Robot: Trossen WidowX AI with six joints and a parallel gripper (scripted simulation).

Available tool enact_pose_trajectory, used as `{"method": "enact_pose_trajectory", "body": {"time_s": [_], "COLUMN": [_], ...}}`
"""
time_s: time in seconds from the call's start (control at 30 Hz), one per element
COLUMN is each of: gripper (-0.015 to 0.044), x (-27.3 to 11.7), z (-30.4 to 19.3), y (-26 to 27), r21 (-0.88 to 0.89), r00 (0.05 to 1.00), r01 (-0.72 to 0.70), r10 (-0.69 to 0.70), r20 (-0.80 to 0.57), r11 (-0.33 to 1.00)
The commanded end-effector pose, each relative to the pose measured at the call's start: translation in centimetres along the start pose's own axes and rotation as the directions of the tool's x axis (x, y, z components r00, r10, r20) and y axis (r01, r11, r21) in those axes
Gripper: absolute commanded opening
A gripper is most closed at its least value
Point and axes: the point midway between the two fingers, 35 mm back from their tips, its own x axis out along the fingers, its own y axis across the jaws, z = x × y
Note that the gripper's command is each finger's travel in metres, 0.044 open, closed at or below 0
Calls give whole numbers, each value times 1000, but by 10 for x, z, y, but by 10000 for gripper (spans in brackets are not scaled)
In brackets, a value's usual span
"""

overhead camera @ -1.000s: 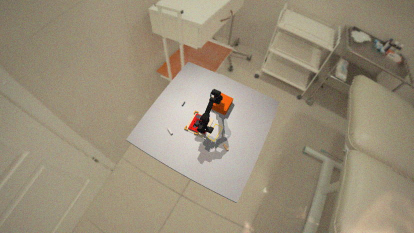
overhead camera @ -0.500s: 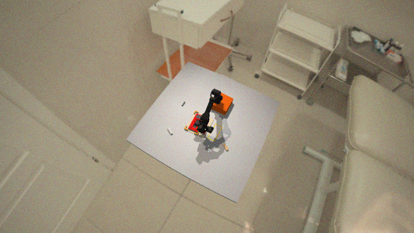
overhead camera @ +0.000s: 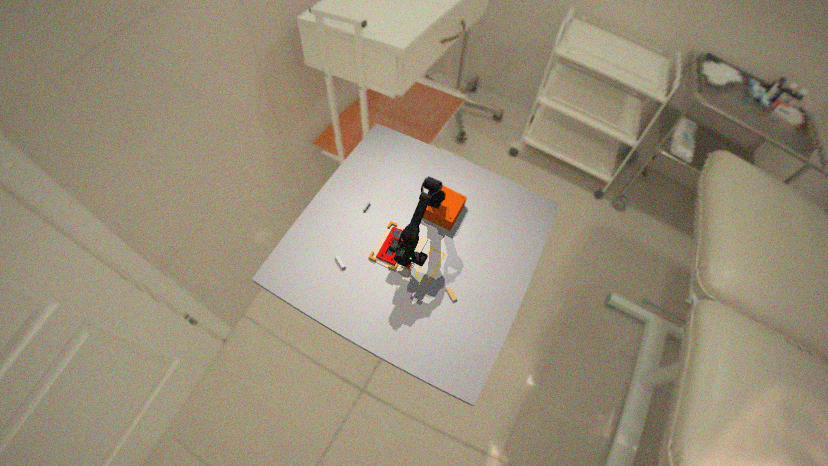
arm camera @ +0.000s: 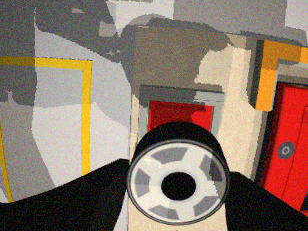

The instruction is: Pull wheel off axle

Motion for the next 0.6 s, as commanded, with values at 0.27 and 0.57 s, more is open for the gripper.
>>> {"method": "enact_pose_trajectory", "body": {"time_s": [0.27,0.57], "gripper": [0,0], "x": [-5,-8], "z": [0,0], "y": [0,0], "r21": [0,0], "r00": [1000,1000], "r01": [1,1], "r10": [-1,-1], "r20": [0,1], "r11": [1000,1000]}}
